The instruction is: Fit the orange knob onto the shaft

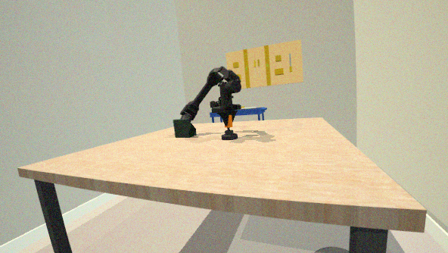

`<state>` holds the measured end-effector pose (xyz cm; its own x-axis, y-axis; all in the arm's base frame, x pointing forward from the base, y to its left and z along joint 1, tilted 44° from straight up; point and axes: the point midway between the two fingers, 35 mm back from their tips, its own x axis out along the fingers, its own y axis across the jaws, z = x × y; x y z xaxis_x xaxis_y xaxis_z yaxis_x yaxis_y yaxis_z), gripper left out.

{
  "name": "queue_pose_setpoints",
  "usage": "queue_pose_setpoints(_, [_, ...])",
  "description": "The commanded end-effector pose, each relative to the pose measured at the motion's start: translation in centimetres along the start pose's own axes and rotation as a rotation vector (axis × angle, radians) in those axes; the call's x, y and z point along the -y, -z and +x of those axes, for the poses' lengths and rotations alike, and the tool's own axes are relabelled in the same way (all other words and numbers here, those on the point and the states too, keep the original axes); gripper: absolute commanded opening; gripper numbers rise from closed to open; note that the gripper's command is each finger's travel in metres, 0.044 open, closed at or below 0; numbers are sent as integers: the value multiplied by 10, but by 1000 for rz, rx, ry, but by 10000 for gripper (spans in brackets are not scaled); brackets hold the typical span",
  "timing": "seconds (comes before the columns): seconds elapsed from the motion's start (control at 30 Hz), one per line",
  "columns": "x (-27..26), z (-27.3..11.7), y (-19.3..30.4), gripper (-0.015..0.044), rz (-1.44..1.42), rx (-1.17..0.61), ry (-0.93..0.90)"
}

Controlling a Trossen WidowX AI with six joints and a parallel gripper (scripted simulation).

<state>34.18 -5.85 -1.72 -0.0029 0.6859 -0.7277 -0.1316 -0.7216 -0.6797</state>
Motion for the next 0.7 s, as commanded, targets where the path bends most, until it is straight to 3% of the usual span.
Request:
queue_pose_setpoints(0.0, [0,1,0,0,10,-3,0])
queue_pose_setpoints(0.67, [0,3,0,0,-40,-3,0])
